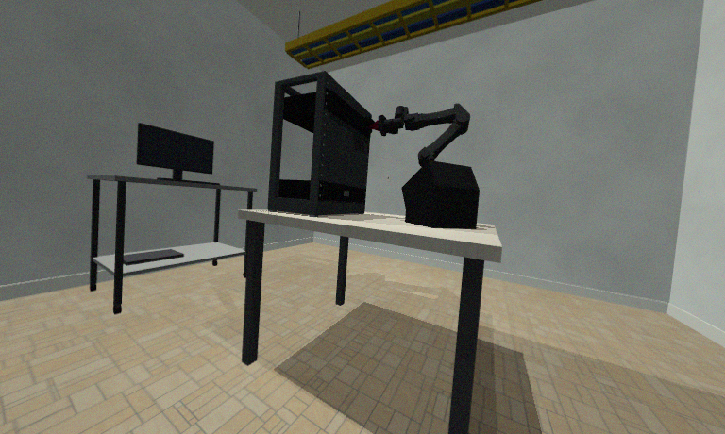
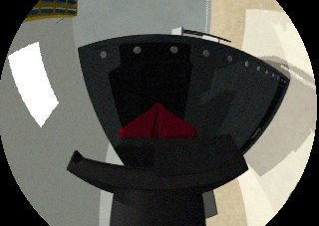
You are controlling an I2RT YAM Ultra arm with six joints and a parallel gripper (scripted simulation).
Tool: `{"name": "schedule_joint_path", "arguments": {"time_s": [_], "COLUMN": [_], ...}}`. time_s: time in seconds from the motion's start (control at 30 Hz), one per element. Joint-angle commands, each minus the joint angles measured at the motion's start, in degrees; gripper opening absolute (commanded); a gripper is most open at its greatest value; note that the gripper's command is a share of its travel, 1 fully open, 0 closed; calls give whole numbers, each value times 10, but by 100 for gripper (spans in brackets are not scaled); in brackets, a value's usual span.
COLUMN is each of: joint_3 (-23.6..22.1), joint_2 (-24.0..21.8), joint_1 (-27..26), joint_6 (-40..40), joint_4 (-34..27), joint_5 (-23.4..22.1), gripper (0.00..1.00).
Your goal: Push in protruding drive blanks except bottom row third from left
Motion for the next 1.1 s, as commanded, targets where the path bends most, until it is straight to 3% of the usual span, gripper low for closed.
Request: {"name": "schedule_joint_path", "arguments": {"time_s": [0.0,1.07], "joint_3": [31,37], "joint_2": [13,21], "joint_1": [-6,-13], "joint_6": [-8,-5], "joint_4": [24,26], "joint_5": [-16,-23], "gripper": [0,0]}}
